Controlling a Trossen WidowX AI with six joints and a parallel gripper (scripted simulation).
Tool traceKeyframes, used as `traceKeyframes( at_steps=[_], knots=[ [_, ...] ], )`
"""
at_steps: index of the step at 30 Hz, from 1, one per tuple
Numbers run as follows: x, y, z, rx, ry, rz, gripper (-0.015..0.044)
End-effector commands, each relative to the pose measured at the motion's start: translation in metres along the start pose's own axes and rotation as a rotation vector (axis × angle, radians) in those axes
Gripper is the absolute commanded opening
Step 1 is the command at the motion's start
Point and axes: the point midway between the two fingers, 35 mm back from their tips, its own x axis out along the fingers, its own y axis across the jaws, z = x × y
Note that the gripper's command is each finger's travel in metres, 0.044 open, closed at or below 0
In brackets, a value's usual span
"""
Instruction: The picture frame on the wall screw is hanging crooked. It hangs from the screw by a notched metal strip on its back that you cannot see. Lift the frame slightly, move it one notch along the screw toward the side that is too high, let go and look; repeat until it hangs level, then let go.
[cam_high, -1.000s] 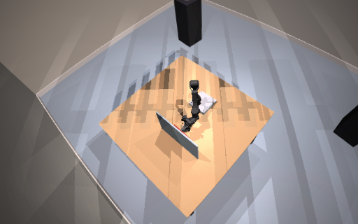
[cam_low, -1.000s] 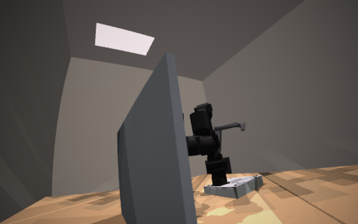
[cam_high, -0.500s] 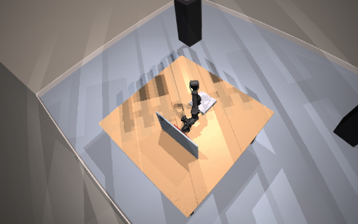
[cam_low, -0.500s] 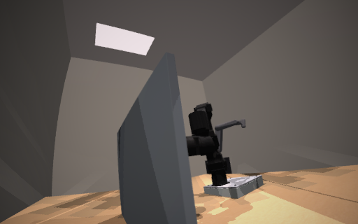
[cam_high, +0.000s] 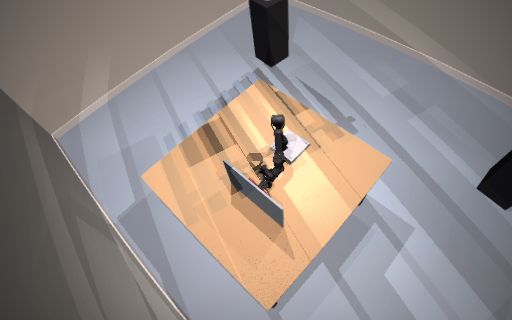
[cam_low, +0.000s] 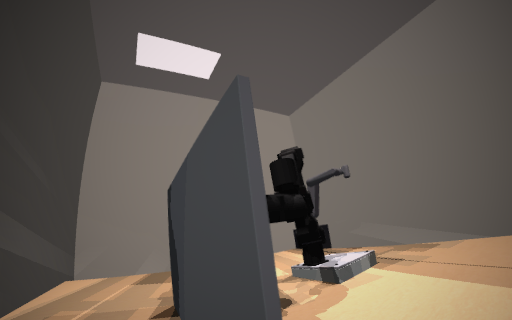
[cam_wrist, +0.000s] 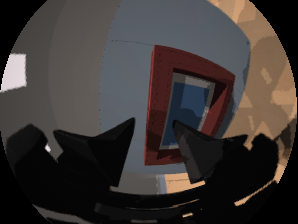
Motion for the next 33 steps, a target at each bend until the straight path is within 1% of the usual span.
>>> traceKeyframes(
  at_steps=[1, 5, 12, 18, 19, 20, 33],
  knots=[
    [0.0003, -0.0003, -0.0005, 0.001, 0.003, -0.001, 0.0260],
    [0.0005, -0.0005, -0.0009, 0.001, 0.003, -0.001, 0.0260],
    [0.0005, -0.0005, -0.0009, 0.001, 0.003, -0.001, 0.0076],
    [0.0005, -0.0005, -0.0009, 0.001, 0.003, -0.001, 0.0036],
    [0.0005, -0.0005, -0.0009, 0.001, 0.003, -0.001, 0.0010],
    [0.0005, -0.0005, -0.0009, 0.001, 0.003, -0.001, 0.0000],
    [0.0003, 0.0012, -0.0005, 0.001, 0.003, -0.001, 0.0000]
  ],
)
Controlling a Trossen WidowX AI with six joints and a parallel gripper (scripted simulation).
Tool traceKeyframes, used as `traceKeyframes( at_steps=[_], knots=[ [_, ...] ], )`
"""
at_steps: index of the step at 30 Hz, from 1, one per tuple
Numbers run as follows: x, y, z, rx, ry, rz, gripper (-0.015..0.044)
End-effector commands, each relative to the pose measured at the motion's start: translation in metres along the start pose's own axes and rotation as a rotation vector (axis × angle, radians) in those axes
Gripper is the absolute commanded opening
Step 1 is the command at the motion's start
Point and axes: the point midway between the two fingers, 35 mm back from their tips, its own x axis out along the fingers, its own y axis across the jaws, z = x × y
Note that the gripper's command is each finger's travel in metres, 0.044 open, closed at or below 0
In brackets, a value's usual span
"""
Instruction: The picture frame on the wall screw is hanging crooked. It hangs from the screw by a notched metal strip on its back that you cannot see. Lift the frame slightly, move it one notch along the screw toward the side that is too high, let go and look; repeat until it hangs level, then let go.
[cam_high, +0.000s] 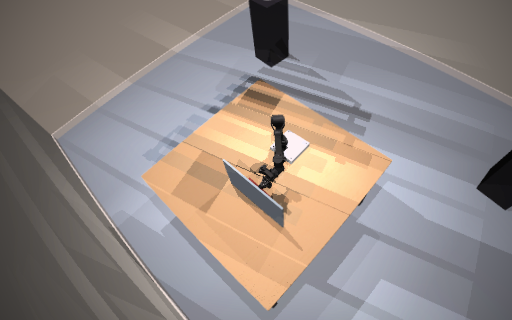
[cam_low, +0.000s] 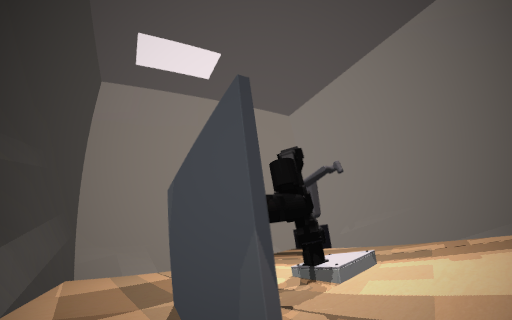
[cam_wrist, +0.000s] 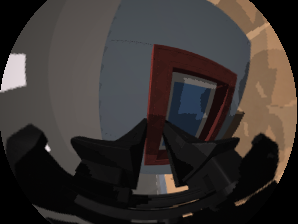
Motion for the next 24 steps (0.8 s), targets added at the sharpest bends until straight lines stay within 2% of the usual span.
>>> traceKeyframes(
  at_steps=[1, 24],
  knots=[
    [0.0000, 0.0016, -0.0001, 0.002, 0.002, 0.000, 0.0000],
    [0.0000, 0.0092, 0.0000, 0.002, 0.002, 0.000, 0.0000]
  ],
)
